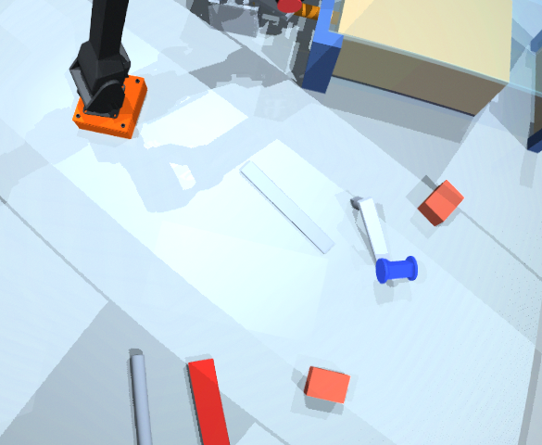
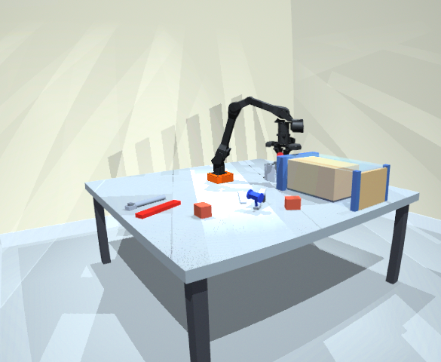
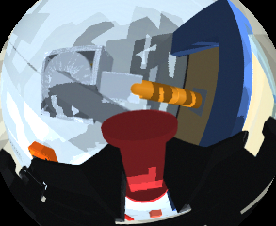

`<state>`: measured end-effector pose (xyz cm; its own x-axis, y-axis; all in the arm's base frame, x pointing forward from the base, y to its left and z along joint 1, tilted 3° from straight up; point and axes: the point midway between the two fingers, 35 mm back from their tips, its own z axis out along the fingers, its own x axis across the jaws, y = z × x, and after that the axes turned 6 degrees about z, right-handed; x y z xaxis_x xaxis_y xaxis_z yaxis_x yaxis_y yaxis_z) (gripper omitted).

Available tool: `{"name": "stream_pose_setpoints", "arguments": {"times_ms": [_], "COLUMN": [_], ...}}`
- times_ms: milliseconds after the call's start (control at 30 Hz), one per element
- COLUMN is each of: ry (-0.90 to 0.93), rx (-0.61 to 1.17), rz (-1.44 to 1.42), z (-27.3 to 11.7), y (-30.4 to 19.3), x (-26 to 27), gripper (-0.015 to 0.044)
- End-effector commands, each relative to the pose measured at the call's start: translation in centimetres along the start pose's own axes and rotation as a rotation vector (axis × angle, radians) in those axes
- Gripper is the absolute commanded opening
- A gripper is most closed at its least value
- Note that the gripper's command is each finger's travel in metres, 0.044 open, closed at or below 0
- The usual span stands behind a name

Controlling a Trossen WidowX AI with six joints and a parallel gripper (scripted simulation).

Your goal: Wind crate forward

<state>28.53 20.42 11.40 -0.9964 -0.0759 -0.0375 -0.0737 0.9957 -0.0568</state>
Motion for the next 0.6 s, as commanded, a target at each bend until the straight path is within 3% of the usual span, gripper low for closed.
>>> {"name": "stream_pose_setpoints", "arguments": {"times_ms": [0, 567], "ry": [-0.011, -0.011], "rx": [-0.018, -0.019], "rz": [0.0, 0.0], "z": [0.0, -0.1], "y": [1.3, 3.3], "x": [-0.6, -1.1], "gripper": [0.0, 0.0]}}
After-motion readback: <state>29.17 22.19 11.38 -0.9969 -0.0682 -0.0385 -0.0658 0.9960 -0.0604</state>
